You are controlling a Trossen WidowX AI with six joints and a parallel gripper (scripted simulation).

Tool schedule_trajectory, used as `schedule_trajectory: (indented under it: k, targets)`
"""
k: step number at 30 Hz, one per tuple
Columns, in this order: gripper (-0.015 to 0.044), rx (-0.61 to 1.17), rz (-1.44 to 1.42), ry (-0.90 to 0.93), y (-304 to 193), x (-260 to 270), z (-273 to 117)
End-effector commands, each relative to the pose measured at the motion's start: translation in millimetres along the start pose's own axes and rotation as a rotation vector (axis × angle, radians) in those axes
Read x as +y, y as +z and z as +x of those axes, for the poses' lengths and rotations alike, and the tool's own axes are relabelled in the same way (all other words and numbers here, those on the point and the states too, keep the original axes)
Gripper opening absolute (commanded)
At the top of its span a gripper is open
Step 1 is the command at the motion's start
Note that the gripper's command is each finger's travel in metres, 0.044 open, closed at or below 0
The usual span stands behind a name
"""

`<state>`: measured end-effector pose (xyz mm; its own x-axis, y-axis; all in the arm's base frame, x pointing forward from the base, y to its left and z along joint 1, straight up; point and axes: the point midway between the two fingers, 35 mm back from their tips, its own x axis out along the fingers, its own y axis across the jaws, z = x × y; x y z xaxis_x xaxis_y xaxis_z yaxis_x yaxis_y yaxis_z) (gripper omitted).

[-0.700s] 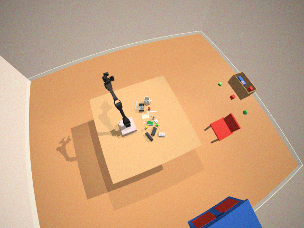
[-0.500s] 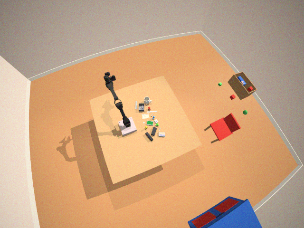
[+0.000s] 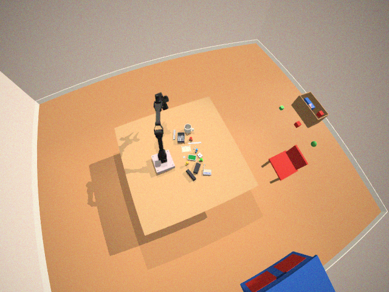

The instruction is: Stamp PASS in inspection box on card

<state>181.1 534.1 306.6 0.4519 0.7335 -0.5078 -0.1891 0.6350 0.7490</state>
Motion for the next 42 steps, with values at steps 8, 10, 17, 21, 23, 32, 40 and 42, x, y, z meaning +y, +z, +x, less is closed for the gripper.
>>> schedule_trajectory:
  k: [8,10,17,21,23,32,40,42]
  targets:
    - [0.0217,-0.113,-0.101,-0.306,131,-133,23]
    - [0.0217,-0.116,-0.114,-0.344,145,-150,22]
    - [0.0217,-0.075,-0.189,-0.544,208,-247,5]
    - [0.0217,-0.033,-0.224,-0.645,238,-302,-16]
    - [0.0217,-0.007,-0.241,-0.691,251,-329,-30]
    - [0.0217,0.161,-0.254,-0.86,285,-451,-105]
    - [0.0217,0.352,-0.192,-0.921,277,-550,-186]
    - [0.0217,0.4,-0.169,-0.92,270,-572,-208]
